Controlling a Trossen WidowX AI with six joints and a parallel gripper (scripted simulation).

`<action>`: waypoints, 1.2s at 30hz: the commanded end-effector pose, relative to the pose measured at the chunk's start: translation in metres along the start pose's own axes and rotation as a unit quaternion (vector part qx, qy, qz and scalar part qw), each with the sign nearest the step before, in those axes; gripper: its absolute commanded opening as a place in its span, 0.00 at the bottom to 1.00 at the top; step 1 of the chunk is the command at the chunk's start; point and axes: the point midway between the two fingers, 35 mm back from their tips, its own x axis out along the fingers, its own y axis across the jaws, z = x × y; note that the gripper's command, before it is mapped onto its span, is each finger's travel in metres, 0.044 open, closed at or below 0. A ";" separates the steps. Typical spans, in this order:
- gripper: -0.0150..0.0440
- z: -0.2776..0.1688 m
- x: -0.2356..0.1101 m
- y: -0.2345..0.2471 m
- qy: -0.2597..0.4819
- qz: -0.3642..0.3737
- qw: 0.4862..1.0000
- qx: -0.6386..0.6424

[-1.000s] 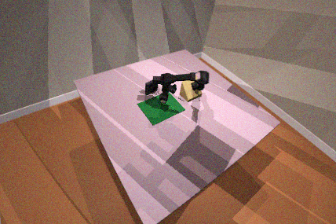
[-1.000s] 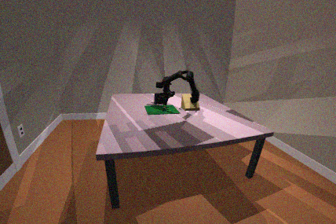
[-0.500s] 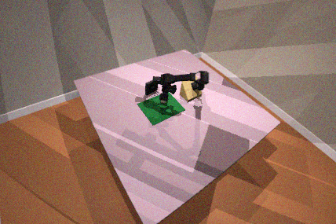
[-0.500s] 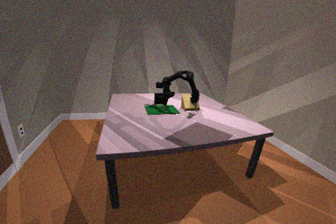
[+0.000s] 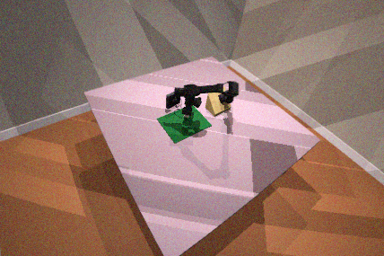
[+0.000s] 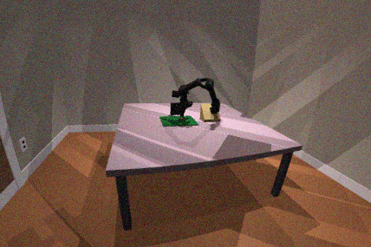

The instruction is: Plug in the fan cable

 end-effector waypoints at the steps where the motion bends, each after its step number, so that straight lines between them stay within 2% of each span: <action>1: 0.25 0.000 0.001 0.000 0.000 -0.002 1.000 0.001; 36: 0.25 0.001 0.013 0.000 0.000 -0.002 1.000 0.002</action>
